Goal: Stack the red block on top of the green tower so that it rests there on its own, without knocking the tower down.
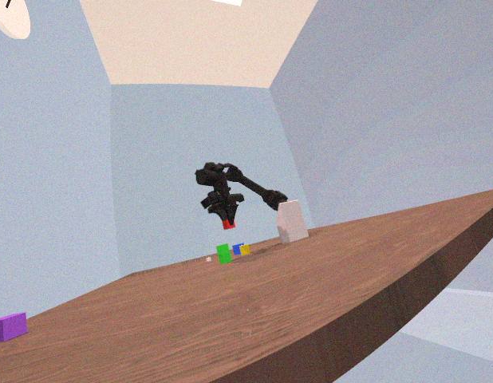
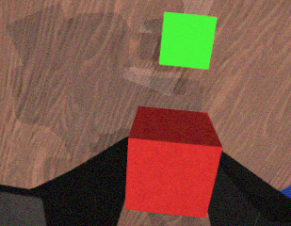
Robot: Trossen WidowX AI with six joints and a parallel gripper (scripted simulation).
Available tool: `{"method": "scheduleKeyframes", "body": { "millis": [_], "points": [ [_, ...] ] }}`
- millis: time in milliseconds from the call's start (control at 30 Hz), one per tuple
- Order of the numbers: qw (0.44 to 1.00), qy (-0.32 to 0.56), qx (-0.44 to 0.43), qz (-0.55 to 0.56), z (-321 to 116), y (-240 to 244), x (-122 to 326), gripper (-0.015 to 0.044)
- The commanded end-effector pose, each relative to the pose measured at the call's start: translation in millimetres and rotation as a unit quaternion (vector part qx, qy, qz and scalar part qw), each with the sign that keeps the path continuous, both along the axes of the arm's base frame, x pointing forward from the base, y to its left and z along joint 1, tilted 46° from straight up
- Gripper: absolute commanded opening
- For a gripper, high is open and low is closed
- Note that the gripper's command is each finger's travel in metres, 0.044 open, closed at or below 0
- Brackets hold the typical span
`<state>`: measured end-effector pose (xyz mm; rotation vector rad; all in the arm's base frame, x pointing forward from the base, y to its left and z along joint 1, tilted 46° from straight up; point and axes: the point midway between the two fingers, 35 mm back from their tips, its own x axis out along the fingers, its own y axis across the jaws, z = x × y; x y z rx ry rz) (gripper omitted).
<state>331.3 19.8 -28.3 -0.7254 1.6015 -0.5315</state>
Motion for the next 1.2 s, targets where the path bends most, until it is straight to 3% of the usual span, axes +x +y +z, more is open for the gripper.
{"method": "scheduleKeyframes", "body": {
  "millis": [0, 400, 1167],
  "points": [
    [1.0, -0.003, 0.003, -0.004, 1, 1, 6, 0.0],
    [1.0, -0.004, 0.003, -0.004, 0, -2, 43, 0.0],
    [1.0, -0.004, 0.002, -0.004, -37, -40, 38, 0.0]
  ]
}}
